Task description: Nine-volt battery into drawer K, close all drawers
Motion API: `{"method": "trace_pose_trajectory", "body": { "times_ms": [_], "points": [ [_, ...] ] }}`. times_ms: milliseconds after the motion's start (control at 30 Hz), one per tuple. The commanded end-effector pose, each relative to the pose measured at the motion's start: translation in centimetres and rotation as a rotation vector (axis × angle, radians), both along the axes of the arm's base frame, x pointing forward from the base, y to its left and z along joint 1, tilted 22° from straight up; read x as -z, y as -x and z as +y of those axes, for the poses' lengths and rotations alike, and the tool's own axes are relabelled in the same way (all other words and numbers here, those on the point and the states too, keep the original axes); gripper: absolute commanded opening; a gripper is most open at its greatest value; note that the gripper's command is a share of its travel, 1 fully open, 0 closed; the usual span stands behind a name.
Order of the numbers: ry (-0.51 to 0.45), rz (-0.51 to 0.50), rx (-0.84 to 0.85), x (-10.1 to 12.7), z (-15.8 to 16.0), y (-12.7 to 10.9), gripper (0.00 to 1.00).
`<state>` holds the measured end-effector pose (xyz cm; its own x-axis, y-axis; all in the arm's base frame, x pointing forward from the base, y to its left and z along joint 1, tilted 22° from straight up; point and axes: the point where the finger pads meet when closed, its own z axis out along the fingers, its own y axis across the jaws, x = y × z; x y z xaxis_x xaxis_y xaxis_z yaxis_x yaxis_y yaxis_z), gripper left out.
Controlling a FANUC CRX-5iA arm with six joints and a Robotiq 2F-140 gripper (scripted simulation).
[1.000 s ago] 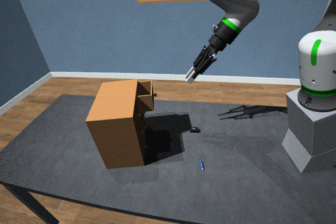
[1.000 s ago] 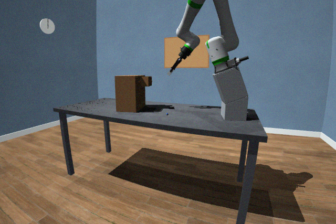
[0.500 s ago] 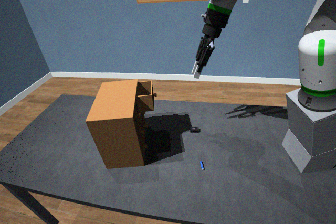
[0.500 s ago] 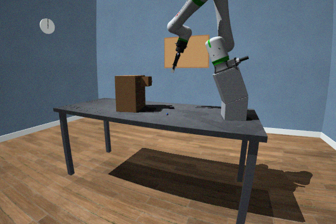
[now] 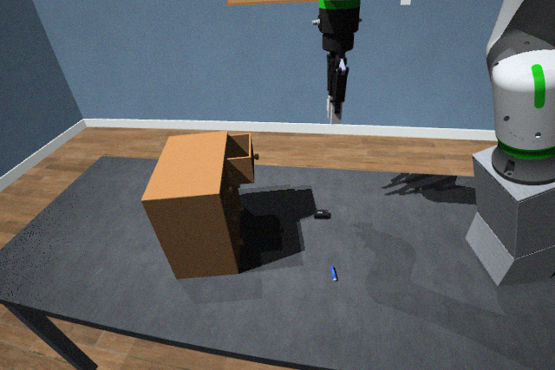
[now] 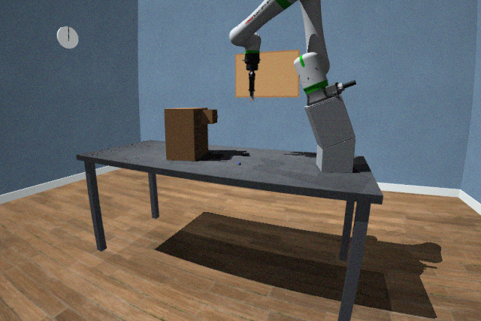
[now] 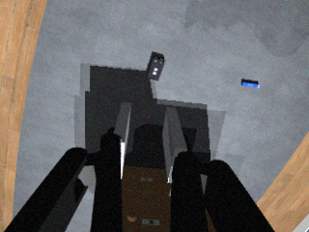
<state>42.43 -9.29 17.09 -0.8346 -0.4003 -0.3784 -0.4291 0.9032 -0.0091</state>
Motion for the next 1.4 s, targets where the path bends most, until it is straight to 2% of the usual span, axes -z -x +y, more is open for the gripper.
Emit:
{"method": "trace_pose_trajectory", "body": {
  "times_ms": [0, 467, 567, 633, 700, 867, 900, 933, 967, 1033, 1067, 1100, 1133, 1200, 1267, 1367],
  "points": [
    [0.004, 0.008, 0.001, 0.0, 0.0, 0.1, 0.2],
    [0.004, 0.008, 0.002, 0.1, 0.0, 0.0, 0.2],
    [0.002, 0.01, 0.009, 1.0, 0.3, -0.4, 0.2],
    [-0.002, 0.011, 0.02, 2.5, 0.8, -1.1, 0.2],
    [-0.002, 0.011, 0.02, 2.5, 0.8, -1.1, 0.2],
    [-0.02, 0.019, 0.068, 9.0, 2.9, -4.2, 0.2],
    [-0.02, 0.019, 0.068, 9.0, 2.9, -4.2, 0.2],
    [-0.024, 0.021, 0.079, 10.5, 3.4, -4.8, 0.2],
    [-0.024, 0.021, 0.079, 10.5, 3.4, -4.8, 0.2],
    [-0.032, 0.025, 0.1, 13.4, 4.3, -6.2, 0.2],
    [-0.032, 0.025, 0.1, 13.4, 4.3, -6.2, 0.2],
    [-0.036, 0.026, 0.11, 14.8, 4.7, -6.8, 0.2],
    [-0.036, 0.026, 0.11, 14.8, 4.7, -6.8, 0.2],
    [-0.043, 0.029, 0.129, 17.3, 5.5, -8.0, 0.2],
    [-0.043, 0.029, 0.129, 17.3, 5.5, -8.0, 0.2],
    [-0.051, 0.033, 0.152, 20.4, 6.5, -9.5, 0.2]
  ]
}}
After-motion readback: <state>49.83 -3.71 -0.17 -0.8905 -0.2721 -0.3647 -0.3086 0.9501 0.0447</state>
